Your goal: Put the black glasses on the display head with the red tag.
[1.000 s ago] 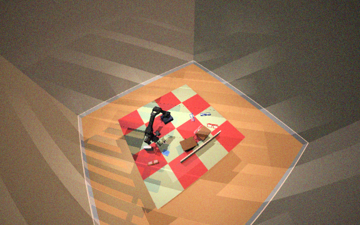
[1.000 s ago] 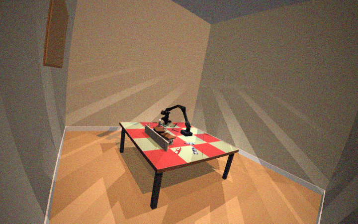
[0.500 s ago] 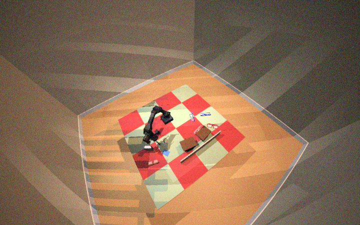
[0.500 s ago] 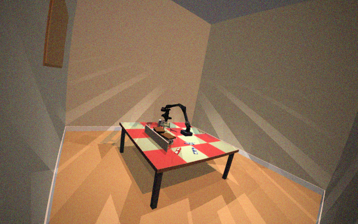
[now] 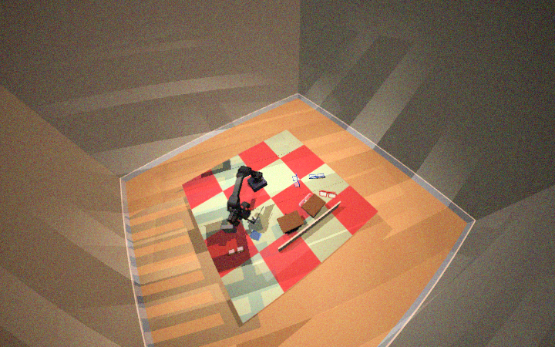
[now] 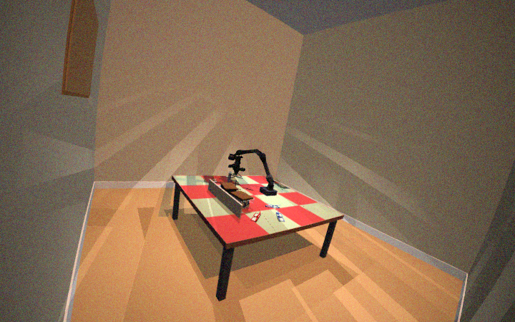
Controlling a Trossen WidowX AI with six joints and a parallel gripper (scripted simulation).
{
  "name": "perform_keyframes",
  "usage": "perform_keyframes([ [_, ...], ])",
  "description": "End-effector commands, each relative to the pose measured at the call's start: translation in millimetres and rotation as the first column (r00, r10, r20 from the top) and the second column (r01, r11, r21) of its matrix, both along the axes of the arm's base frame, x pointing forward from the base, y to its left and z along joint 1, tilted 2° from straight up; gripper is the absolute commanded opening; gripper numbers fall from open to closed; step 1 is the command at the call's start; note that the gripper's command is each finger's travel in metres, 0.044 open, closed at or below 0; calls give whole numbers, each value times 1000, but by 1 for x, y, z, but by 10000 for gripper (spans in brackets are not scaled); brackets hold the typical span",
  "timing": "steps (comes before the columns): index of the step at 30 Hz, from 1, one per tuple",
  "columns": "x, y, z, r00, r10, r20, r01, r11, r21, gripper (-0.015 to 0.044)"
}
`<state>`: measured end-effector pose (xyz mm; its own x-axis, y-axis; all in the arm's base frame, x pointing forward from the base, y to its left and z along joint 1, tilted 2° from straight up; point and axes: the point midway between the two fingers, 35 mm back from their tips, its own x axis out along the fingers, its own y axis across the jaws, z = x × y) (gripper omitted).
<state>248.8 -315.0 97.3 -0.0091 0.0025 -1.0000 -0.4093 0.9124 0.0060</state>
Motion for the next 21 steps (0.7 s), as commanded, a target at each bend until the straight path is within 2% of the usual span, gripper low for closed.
perform_keyframes([
  [1,21,9,3,992,127,8,-127,992,-5,0],
  [5,36,17,3,976,218,9,-218,976,-4,0],
  [11,37,17,-5,976,218,9,-218,976,-4,0],
  [21,37,17,-50,976,218,9,-218,976,-4,0],
])
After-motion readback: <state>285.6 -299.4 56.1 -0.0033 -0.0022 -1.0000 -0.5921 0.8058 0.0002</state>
